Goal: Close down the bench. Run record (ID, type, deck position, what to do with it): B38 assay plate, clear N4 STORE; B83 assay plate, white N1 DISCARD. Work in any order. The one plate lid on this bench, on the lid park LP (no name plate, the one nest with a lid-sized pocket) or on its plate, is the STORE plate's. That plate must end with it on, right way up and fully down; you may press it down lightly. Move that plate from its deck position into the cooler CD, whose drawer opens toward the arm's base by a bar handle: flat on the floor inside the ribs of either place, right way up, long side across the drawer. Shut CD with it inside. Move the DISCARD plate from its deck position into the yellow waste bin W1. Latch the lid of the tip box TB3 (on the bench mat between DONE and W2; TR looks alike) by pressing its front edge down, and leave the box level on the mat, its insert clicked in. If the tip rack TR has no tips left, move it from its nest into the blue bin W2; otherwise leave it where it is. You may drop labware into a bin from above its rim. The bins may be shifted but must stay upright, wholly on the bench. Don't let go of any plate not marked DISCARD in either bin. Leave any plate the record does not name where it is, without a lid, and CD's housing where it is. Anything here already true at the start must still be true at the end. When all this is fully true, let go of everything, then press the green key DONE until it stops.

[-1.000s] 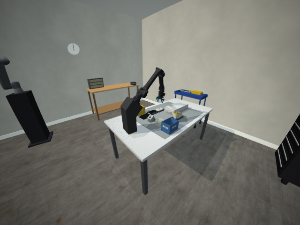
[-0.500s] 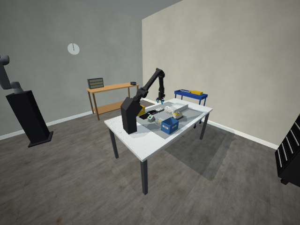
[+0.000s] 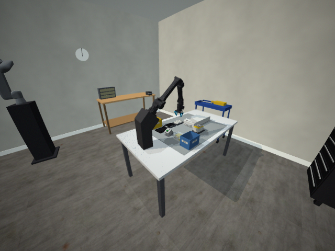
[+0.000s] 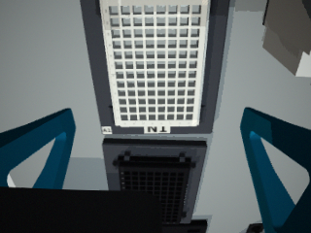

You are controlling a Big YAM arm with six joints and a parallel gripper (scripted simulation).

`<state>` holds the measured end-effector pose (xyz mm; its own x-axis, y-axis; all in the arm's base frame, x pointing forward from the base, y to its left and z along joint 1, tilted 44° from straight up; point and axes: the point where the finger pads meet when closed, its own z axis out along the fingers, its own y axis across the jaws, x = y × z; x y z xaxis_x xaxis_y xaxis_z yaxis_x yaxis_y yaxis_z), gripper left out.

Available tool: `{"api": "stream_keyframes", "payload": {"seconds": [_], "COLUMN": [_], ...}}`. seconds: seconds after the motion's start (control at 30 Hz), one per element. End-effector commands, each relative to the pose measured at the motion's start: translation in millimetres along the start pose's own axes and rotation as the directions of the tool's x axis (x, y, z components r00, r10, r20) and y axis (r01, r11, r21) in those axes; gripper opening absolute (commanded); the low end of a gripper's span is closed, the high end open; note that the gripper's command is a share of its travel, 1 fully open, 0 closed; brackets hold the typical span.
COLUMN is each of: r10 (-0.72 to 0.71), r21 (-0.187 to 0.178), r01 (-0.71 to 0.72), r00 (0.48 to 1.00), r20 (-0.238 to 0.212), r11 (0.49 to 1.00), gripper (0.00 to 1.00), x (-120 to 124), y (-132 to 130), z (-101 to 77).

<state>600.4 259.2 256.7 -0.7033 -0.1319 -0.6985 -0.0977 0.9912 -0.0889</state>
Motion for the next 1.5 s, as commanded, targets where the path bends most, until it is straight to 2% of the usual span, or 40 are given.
{"api": "stream_keyframes", "payload": {"seconds": [0.0,0.17,0.2,0.37,0.5,0.6,0.77,0.83,1.0,1.1,1.2,1.47], "r10": [-0.001,0.005,-0.008,0.004,0.000,0.001,-0.002,0.004,-0.002,0.001,-0.001,0.003], "r21": [-0.003,-0.003,0.000,-0.003,0.000,-0.006,0.002,-0.002,-0.001,-0.005,0.000,-0.002], "r01": [0.001,-0.004,0.008,-0.004,0.000,-0.001,0.002,-0.004,0.002,-0.001,0.001,-0.003], "r00": [1.000,1.000,1.000,1.000,1.000,1.000,1.000,1.000,1.000,1.000,1.000,1.000], "r20": [0.016,0.027,-0.005,0.027,0.015,0.026,0.004,0.026,0.013,0.026,0.014,0.024], "r11": [1.000,1.000,1.000,1.000,1.000,1.000,1.000,1.000,1.000,1.000,1.000,1.000], "gripper": [1.00,1.00,1.00,1.00,1.00,1.00,1.00,1.00,1.00,1.00,1.00,1.00], "x": [-12,-18,-3,-18,-12,-17,-8,-17,-10,-16,-11,-16], "y": [0,-1,1,-1,-2,2,-2,-1,-1,1,-2,-2], "z": [9.4,11.9,17.2,20.2,27.6,29.0,36.2,36.7,45.4,47.1,53.6,60.0]}}
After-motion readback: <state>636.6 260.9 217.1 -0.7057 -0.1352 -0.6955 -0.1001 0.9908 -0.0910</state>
